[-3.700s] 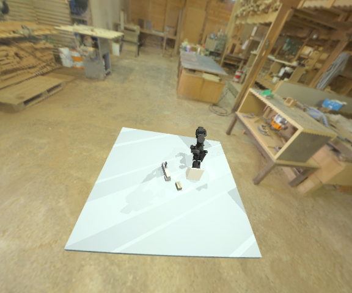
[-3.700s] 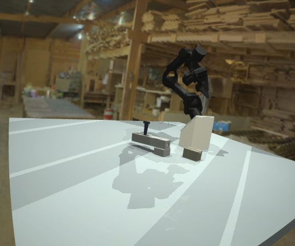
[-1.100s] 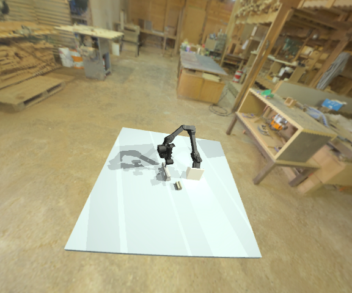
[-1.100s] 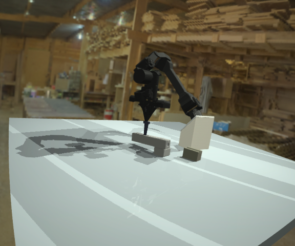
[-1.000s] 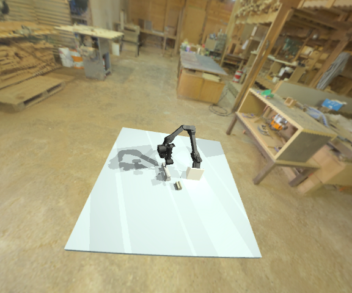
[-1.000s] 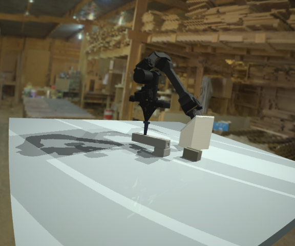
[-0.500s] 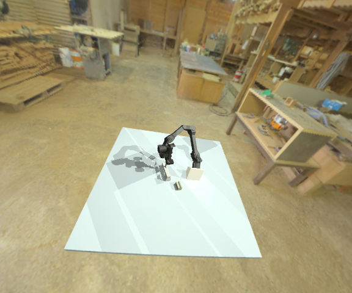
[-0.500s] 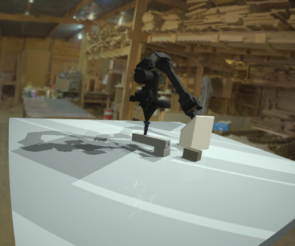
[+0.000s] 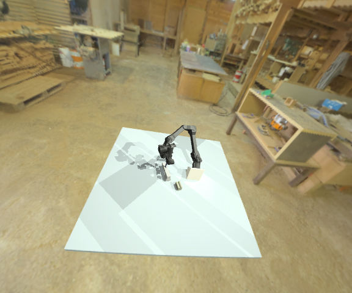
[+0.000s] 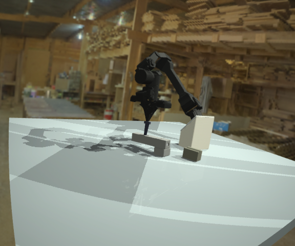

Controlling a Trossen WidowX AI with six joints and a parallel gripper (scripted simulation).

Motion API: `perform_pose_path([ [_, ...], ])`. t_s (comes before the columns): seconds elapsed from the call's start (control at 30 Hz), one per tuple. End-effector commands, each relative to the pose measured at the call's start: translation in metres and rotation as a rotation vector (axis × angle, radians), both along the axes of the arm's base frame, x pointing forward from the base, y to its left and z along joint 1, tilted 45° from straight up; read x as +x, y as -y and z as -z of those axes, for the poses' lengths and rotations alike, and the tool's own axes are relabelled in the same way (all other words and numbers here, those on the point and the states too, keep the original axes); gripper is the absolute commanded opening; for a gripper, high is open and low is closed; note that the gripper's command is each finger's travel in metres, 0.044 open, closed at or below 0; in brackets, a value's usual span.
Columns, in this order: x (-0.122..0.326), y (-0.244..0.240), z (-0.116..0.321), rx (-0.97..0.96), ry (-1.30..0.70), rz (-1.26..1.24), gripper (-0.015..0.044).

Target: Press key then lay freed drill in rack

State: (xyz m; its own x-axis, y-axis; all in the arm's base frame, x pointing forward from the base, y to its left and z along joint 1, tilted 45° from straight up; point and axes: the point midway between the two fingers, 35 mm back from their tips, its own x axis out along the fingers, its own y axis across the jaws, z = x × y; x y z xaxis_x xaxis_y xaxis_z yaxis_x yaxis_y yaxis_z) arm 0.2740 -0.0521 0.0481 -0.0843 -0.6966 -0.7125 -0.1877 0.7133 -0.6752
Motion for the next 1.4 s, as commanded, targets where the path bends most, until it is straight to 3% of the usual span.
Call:
perform_pose_path([
  [0.0,-0.001,0.002,0.002,-0.002,-0.002,0.005,0.0],
  [1.37,-0.002,0.013,0.014,-0.003,-0.002,0.005,0.0],
])
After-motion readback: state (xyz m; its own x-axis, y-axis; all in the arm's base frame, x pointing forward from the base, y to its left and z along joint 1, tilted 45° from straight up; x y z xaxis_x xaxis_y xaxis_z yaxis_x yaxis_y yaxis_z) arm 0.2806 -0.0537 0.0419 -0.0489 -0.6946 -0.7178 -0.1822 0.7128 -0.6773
